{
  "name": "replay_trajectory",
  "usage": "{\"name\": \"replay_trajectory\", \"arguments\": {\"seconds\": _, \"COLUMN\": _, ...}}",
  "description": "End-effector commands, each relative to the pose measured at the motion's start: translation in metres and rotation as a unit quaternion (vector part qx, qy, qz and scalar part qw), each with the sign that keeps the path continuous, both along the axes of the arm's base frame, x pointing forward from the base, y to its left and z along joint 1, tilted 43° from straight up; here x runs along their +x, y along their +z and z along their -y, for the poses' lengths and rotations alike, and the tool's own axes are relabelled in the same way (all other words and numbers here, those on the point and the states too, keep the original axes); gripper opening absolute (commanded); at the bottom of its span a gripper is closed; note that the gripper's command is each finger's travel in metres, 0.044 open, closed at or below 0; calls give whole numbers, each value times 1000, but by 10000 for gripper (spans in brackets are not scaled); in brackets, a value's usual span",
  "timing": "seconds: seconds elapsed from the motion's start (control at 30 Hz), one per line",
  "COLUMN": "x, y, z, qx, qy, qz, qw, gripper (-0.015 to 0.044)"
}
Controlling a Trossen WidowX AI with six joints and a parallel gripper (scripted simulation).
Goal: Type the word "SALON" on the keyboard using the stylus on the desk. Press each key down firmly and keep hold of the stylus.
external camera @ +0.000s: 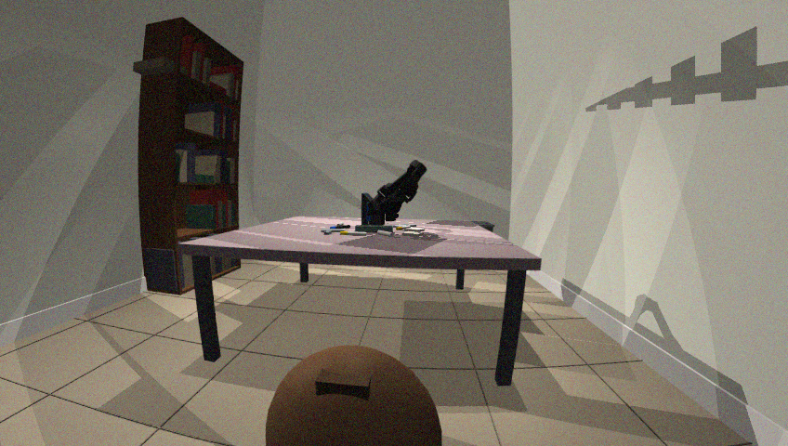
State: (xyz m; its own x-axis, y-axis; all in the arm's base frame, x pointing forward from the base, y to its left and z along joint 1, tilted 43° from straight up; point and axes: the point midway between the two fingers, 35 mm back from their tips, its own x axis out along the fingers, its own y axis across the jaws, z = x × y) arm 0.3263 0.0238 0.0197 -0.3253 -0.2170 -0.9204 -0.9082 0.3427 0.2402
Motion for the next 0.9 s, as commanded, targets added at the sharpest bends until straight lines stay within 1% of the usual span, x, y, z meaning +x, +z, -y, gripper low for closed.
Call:
{"name": "replay_trajectory", "arguments": {"seconds": 0.0, "x": 1, "y": 1, "z": -1, "qx": 1, "qy": -3, "qz": 2, "qw": 1000, "gripper": 81}}
{"name": "replay_trajectory", "arguments": {"seconds": 0.87, "x": 2, "y": -8, "z": -10, "qx": 1, "qy": -3, "qz": 2, "qw": 1000, "gripper": 81}}
